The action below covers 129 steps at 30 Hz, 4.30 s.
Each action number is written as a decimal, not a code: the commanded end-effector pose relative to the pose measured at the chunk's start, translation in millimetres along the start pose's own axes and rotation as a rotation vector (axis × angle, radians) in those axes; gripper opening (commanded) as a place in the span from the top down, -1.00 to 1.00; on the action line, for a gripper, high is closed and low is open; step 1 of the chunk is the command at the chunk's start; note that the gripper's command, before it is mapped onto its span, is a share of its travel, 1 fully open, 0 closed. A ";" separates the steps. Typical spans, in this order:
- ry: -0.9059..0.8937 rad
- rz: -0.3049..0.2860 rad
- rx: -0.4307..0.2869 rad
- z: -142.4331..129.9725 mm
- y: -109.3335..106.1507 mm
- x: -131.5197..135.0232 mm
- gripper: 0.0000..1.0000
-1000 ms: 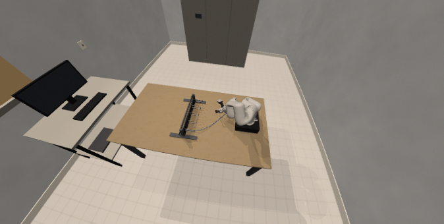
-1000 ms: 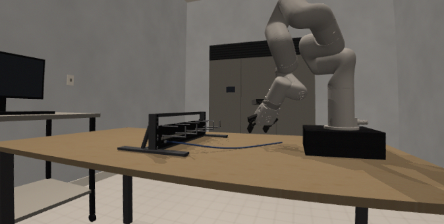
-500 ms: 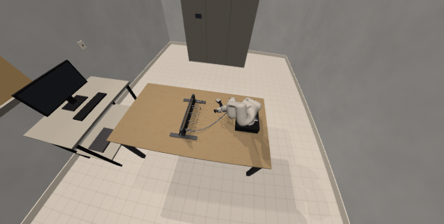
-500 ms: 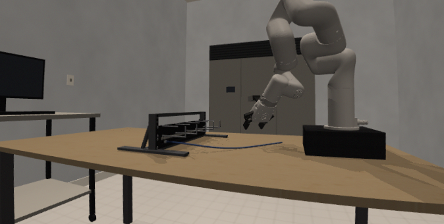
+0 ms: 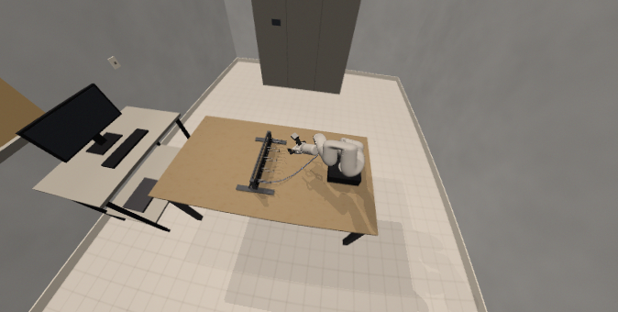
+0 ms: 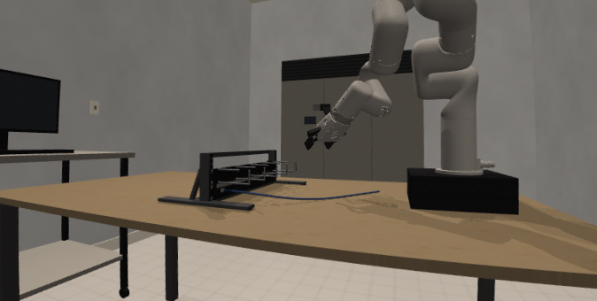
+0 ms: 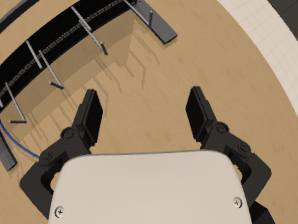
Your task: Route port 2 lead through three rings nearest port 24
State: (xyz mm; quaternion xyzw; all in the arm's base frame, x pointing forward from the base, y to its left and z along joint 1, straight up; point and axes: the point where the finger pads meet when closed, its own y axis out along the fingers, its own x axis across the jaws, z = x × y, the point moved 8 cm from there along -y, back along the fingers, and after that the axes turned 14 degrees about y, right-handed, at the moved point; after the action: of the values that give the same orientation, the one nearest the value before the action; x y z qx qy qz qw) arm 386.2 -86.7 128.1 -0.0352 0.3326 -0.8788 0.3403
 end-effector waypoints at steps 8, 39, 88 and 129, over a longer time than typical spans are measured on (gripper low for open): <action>-0.059 0.030 0.076 51.7 -37.2 -57.5 -1.00; -0.093 0.058 0.090 98.3 -86.3 -100.4 -1.00; -0.147 0.073 -0.038 143.0 -143.1 -123.9 -1.00; -0.432 0.107 -0.580 142.9 -166.2 -110.9 -1.00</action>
State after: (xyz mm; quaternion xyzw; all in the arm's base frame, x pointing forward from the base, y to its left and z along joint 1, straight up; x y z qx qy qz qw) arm 419.7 -5.5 361.7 -0.2537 0.4578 -0.7425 0.4180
